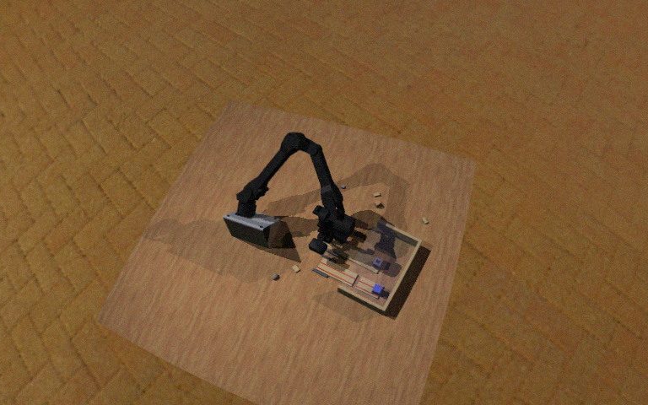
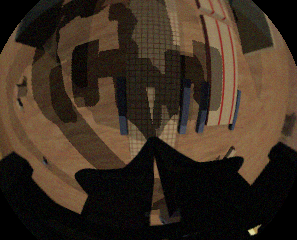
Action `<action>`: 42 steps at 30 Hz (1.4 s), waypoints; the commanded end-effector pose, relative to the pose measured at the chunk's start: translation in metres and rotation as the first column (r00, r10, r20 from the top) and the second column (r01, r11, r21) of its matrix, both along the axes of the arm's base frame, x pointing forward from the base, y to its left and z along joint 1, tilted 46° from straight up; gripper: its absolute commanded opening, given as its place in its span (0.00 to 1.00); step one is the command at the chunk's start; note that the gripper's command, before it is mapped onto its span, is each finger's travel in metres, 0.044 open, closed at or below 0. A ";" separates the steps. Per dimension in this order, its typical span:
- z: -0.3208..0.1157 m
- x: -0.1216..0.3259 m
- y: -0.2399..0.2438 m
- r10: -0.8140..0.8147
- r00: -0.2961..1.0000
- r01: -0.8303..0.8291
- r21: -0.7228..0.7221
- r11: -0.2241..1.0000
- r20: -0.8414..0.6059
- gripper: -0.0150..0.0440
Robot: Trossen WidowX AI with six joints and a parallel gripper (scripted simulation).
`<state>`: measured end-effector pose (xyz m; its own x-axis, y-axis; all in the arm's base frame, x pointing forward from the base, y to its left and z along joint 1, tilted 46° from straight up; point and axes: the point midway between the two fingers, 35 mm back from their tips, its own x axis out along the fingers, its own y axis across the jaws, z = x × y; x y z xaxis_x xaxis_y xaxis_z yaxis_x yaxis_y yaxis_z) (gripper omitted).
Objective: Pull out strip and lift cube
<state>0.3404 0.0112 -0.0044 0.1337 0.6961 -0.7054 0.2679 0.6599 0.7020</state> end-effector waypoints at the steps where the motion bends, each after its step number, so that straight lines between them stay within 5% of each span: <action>1: -0.003 -0.013 0.007 0.006 1.000 -0.006 0.010 1.000 -0.025 0.25; 42: 0.004 -0.070 0.023 0.006 1.000 -0.006 0.011 1.000 -0.028 0.25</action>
